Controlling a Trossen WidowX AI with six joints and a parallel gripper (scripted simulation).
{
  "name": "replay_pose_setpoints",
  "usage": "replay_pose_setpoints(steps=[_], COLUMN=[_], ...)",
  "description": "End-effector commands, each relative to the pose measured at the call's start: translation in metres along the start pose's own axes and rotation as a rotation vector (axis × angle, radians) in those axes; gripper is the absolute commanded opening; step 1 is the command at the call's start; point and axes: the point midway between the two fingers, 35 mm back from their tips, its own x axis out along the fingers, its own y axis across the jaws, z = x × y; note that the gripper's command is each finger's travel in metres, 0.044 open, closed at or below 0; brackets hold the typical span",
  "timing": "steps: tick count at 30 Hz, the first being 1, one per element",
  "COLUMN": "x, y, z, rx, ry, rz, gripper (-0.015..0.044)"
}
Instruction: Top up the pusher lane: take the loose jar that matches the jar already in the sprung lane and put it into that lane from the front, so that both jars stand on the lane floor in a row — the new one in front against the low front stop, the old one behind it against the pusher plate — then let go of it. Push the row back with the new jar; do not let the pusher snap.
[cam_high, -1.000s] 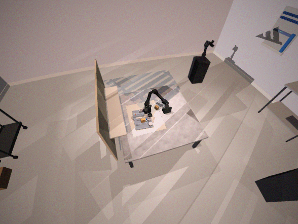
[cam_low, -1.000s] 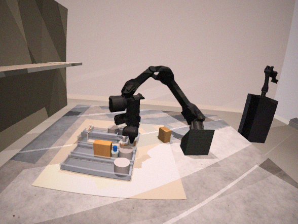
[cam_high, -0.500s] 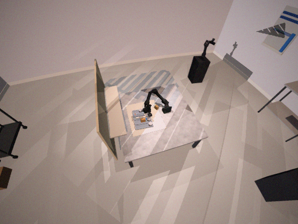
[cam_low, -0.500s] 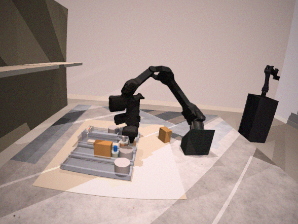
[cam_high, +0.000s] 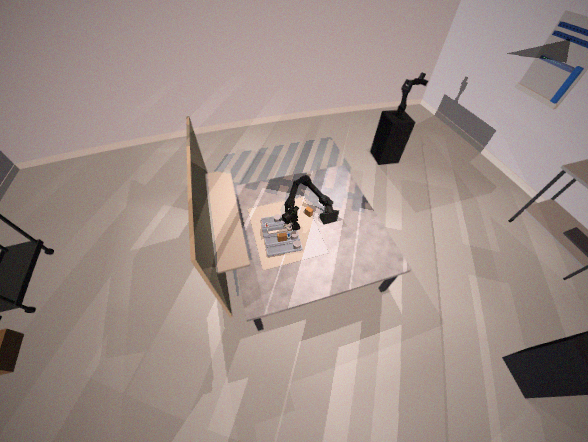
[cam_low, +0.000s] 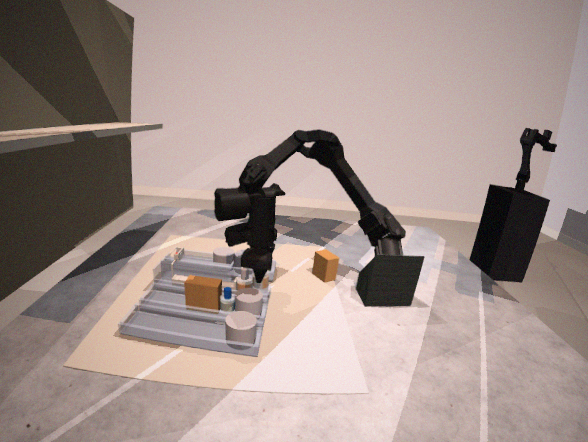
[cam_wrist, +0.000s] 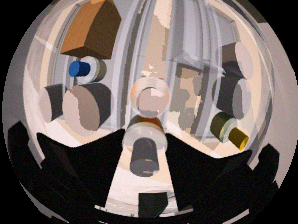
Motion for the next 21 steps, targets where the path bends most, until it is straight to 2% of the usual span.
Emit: replay_pose_setpoints(steps=[1, 21], x=[-0.0023, -0.0023], y=[-0.0006, -0.0006], z=[0.0074, 0.0091], rx=[0.014, 0.014], ry=[-0.023, -0.023], rz=[-0.002, -0.002], gripper=[0.0, 0.0])
